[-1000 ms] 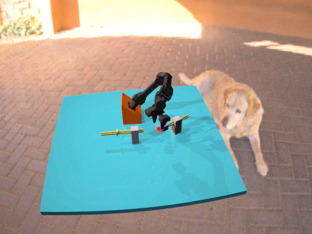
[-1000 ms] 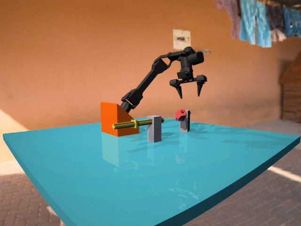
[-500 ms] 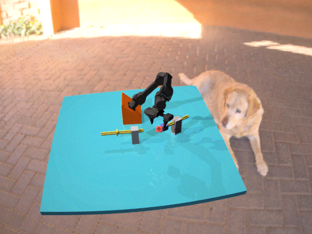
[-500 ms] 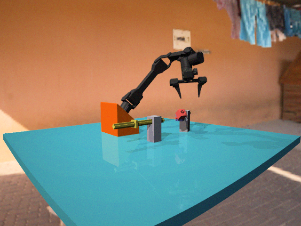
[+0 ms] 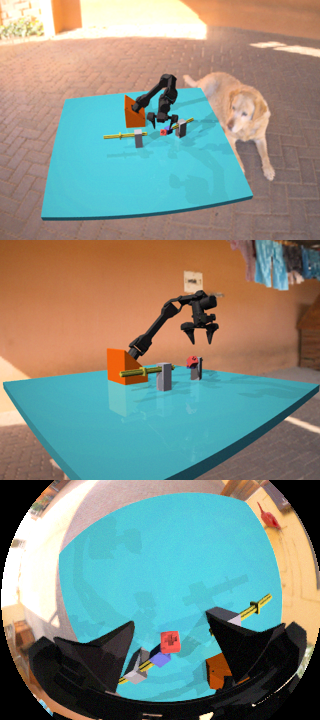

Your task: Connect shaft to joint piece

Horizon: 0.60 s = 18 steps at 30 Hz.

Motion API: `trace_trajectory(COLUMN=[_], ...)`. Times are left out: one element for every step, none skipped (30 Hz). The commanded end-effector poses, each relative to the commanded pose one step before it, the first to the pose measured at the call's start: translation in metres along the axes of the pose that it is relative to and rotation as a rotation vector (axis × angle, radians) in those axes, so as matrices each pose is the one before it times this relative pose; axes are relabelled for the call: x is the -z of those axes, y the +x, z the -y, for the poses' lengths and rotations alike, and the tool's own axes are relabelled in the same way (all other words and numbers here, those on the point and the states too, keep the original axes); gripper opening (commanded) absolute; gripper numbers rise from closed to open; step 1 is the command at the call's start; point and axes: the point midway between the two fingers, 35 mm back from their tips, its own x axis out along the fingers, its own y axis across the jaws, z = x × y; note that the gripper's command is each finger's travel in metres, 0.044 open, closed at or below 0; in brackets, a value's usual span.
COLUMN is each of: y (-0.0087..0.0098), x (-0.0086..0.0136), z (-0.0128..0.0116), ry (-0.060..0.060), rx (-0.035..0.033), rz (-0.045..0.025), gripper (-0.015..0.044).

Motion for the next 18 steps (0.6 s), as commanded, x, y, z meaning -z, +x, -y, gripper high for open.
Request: trace_trajectory(y=[0.00056,0.00013,0.00013,0.00011,0.00011,0.00011,0.00011,0.00011,0.00011,0.00011,0.00011,0.00011,0.00011,0.00011,0.00011,0.00011,0.00011,0.00011], x=[0.00008,-0.00001,-0.00001,0.00002,0.00002,0.00002,0.00002,0.00002,0.00002,0.00002,0.00002,0.00002,0.00002,0.00002,0.00002,0.00002,0.00002,0.00001], z=[-0.00060,0.00004,0.00004,-0.00002,-0.00002,-0.00002,-0.00002,-0.00002,-0.00003,-0.00003,-0.00003,-0.00003,-0.00003,-0.00003,-0.00003,-0.00003,-0.00003,-0.00003], ry=[-0.1126,-0.0300,-0.0300,-0.0300,-0.0300,-0.0300,-0.0300,-0.0300,-0.0300,-0.0300,-0.0300,-0.0300,-0.0300,-0.0300,-0.0300,-0.0300,-0.0300,-0.0300], rx=[-0.00428,0.00001,0.00002,-0.00014,-0.00014,-0.00014,-0.00014,-0.00014,-0.00013,-0.00013,-0.00013,-0.00013,-0.00013,-0.00012,-0.00012,-0.00012,-0.00012,-0.00011], rz=[0.00054,0.00017,0.00017,0.00004,0.00004,0.00004,0.00005,0.00005,0.00006,0.00006,0.00006,0.00007,0.00007,0.00007,0.00008,0.00008,0.00008,0.00009], gripper=[0.0440,0.0440,0.0440,0.0440,0.0440,0.0440,0.0440,0.0440,0.0440,0.0440,0.0440,0.0440,0.0440,0.0440,0.0440,0.0440,0.0440,0.0440])
